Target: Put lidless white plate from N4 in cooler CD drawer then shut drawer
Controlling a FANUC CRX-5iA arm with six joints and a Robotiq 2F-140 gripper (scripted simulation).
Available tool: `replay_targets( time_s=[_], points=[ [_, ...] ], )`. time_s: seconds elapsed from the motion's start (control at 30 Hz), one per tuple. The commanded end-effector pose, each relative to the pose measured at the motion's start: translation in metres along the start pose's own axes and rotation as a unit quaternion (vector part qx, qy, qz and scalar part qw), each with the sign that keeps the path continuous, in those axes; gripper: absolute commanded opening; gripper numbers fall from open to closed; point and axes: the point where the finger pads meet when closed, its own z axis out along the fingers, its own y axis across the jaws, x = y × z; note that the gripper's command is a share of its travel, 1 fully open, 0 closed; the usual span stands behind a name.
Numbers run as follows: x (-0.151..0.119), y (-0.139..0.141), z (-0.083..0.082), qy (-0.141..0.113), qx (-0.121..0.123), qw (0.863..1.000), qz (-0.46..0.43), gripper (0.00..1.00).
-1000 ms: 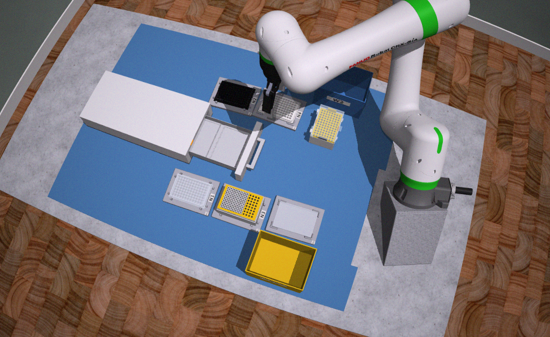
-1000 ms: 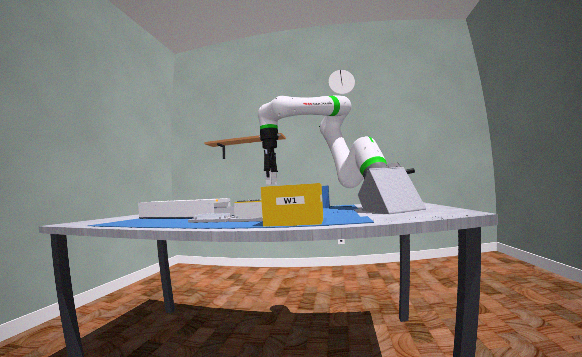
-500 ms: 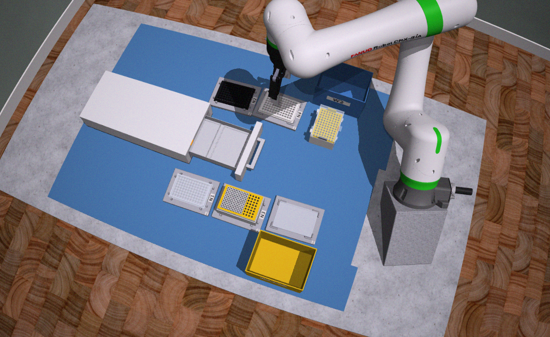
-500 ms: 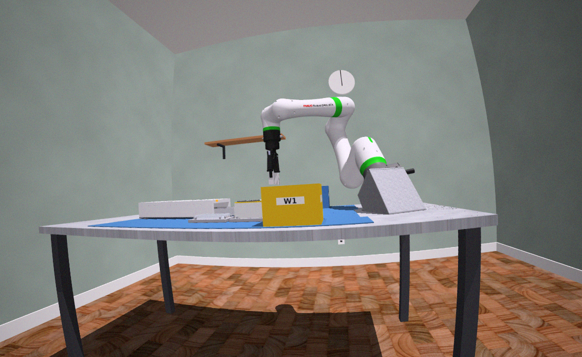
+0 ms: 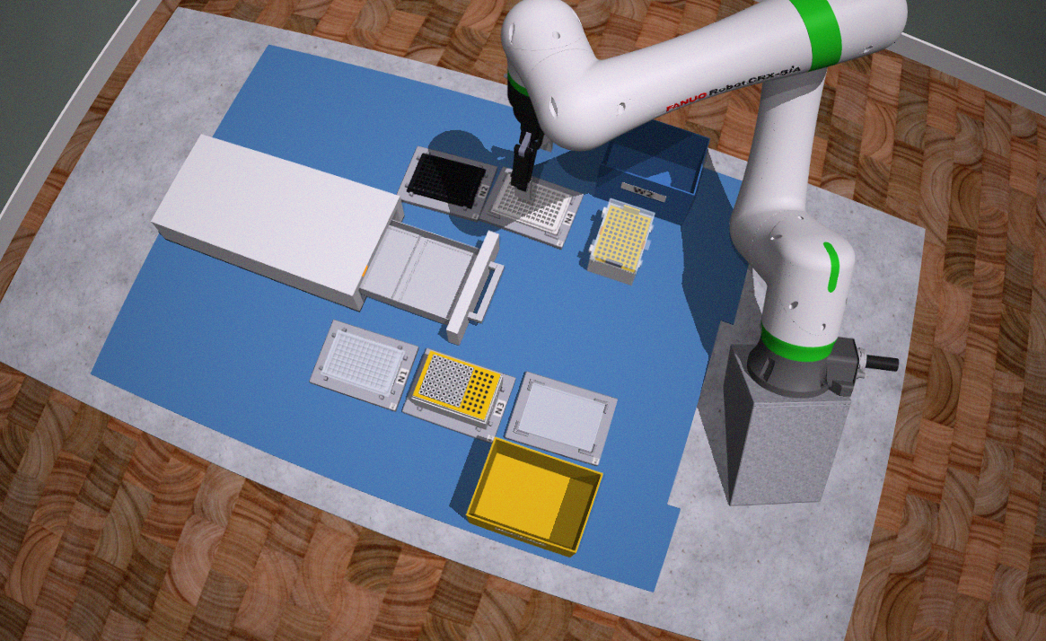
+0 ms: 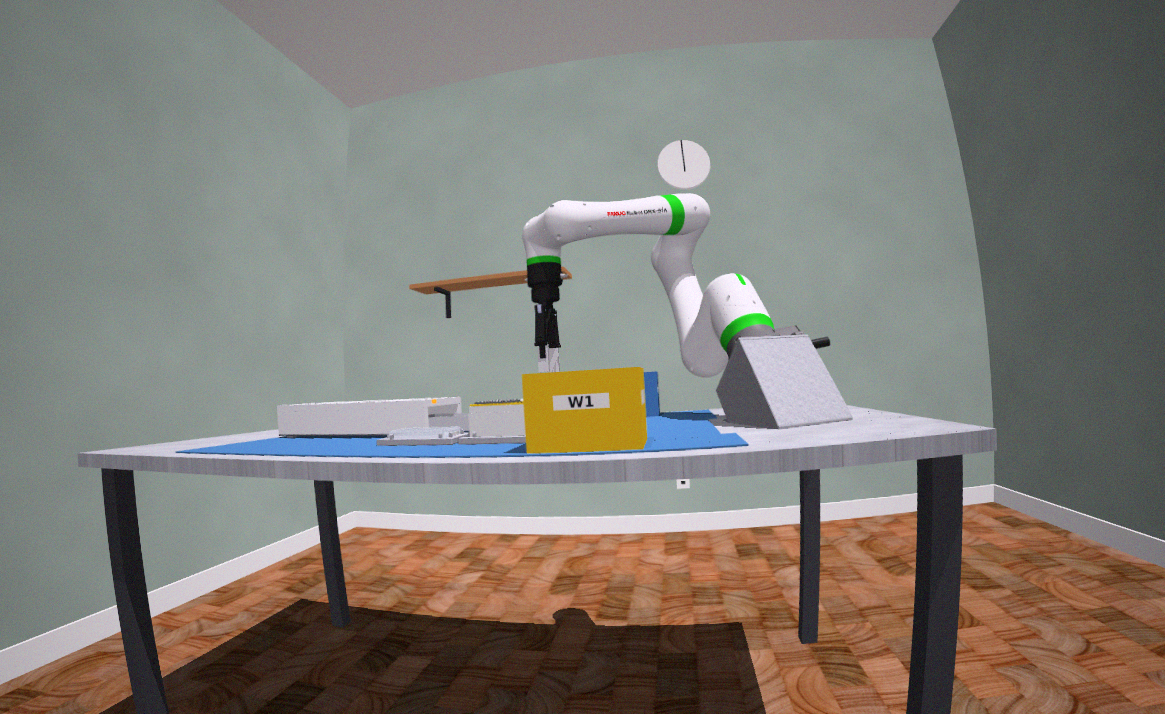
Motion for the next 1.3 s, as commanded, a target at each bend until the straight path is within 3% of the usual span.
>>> replay_targets(
  time_s=[0.0, 1.27],
  points=[
    [0.000, 0.000, 0.003, 0.000, 0.000, 1.000, 0.000, 0.66],
    [0.000, 0.000, 0.048, 0.000, 0.000, 1.000, 0.000, 0.66]
  ],
)
